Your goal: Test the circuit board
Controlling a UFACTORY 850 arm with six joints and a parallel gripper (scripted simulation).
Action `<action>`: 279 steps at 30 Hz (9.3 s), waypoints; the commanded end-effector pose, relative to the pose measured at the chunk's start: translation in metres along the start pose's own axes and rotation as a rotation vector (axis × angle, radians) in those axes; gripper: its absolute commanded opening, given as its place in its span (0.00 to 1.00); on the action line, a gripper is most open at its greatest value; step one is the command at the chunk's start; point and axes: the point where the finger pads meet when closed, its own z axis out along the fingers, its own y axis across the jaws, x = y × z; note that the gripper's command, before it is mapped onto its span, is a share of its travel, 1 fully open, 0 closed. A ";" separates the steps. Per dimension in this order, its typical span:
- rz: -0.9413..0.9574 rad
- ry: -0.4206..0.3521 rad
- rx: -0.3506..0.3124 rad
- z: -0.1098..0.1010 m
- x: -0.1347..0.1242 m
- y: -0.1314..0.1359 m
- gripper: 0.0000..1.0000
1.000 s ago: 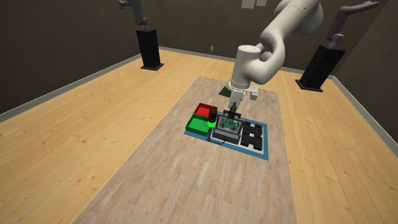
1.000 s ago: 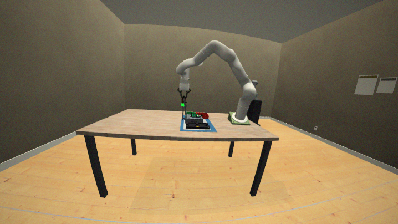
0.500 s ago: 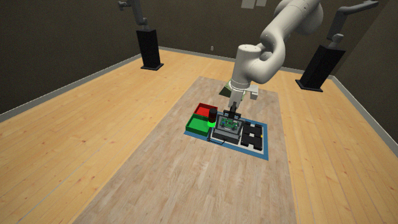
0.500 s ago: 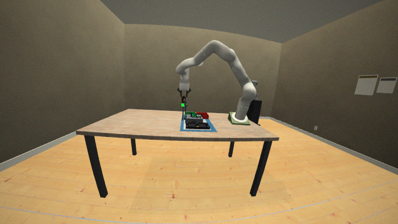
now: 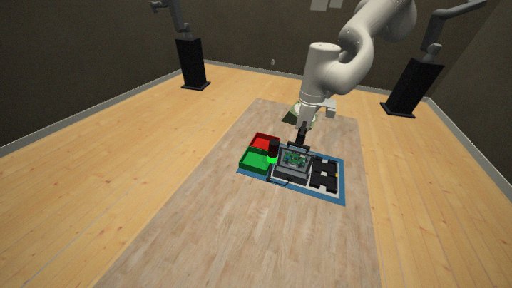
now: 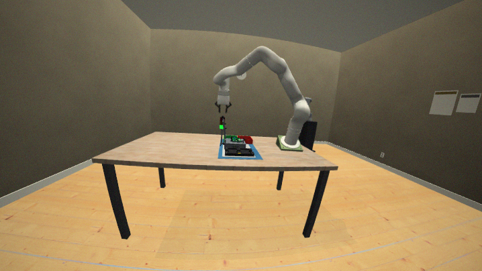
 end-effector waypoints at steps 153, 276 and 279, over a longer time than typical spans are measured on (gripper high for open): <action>0.000 0.000 -0.002 0.238 0.000 -0.131 1.00; 0.000 0.000 -0.002 0.232 0.000 -0.131 0.79; 0.000 0.000 -0.002 0.231 0.000 -0.131 0.79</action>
